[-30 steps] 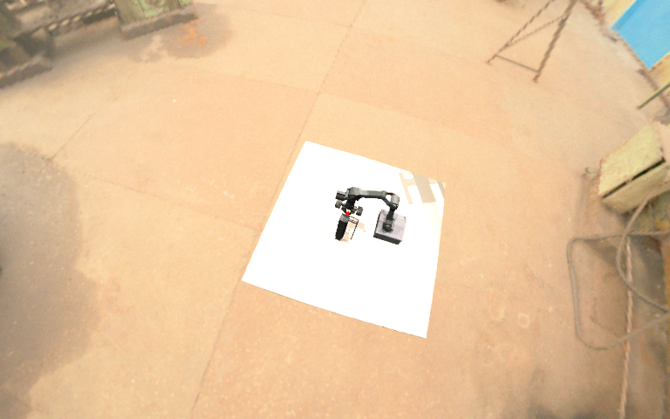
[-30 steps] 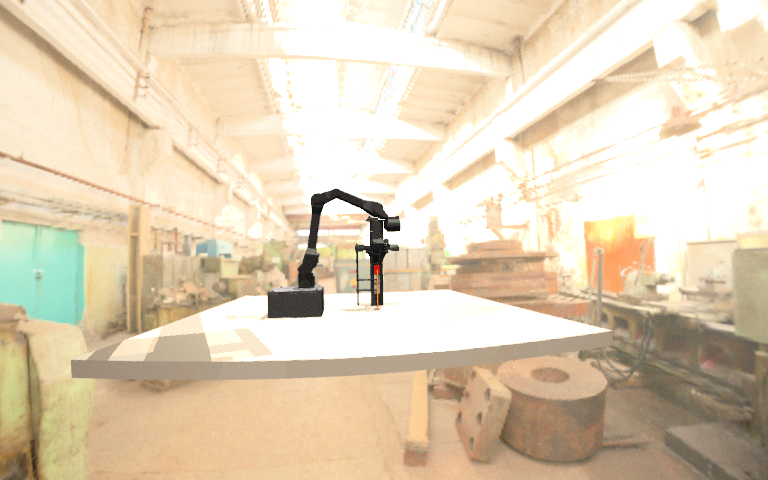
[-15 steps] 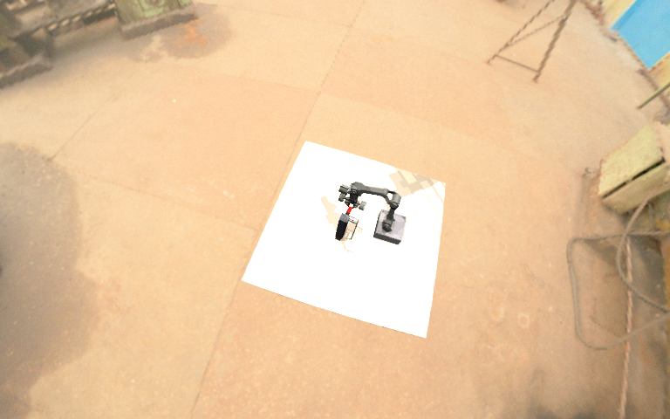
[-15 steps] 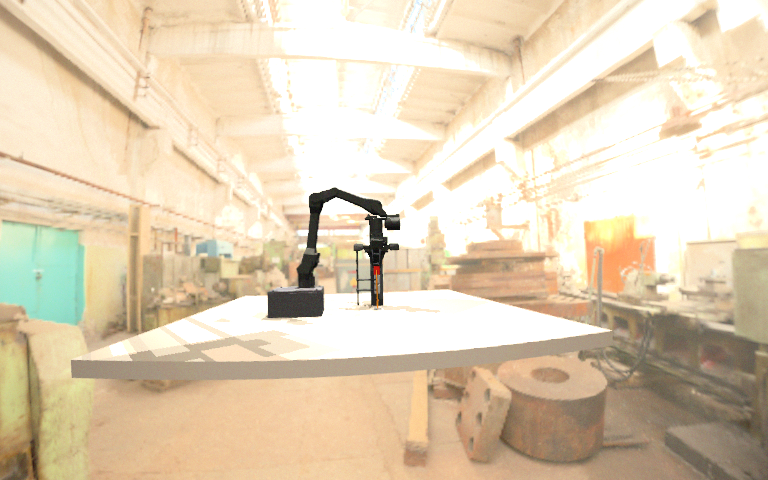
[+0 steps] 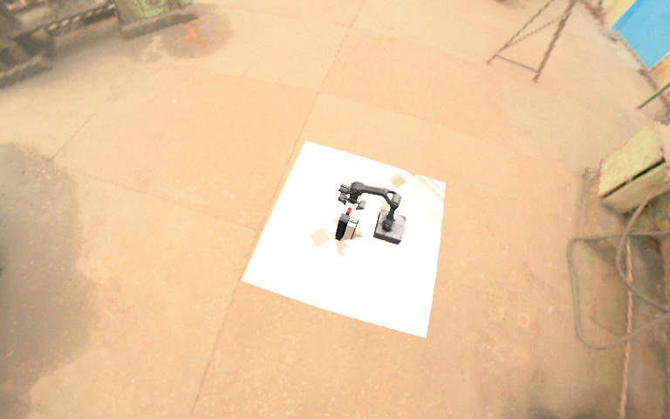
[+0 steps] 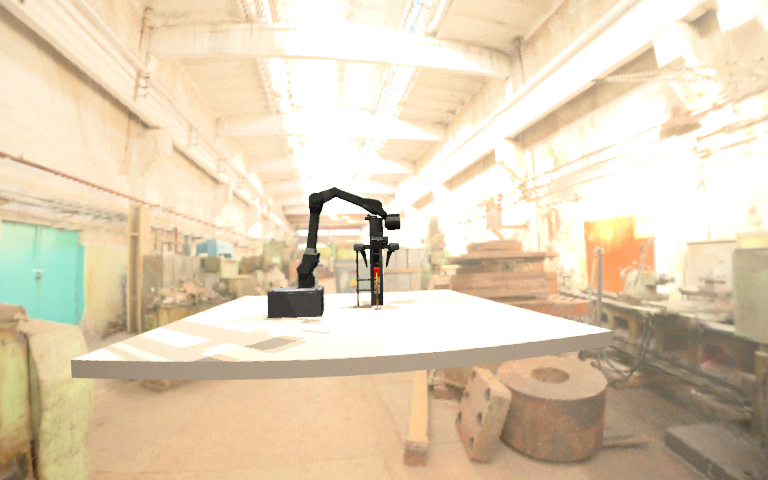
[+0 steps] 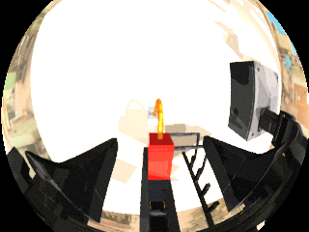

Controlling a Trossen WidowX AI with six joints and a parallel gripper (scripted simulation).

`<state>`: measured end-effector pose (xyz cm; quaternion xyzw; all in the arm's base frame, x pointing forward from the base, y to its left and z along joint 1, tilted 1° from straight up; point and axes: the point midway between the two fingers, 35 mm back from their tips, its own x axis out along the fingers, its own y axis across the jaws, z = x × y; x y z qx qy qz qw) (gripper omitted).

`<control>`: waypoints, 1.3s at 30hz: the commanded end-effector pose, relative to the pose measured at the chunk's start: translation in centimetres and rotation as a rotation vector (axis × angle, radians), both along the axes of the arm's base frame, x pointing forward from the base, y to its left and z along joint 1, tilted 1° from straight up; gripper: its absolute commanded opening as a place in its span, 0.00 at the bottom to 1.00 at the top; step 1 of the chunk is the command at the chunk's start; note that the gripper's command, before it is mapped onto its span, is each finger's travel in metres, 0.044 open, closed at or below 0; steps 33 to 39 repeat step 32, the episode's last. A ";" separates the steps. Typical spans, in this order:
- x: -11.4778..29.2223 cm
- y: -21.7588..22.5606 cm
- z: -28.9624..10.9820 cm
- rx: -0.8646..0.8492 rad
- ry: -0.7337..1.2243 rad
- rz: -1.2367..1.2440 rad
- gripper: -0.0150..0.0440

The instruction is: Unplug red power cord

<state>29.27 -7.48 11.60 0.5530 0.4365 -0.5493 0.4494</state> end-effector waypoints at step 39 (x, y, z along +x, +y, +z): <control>-1.2 -5.1 1.2 -0.006 -0.001 -0.006 1.00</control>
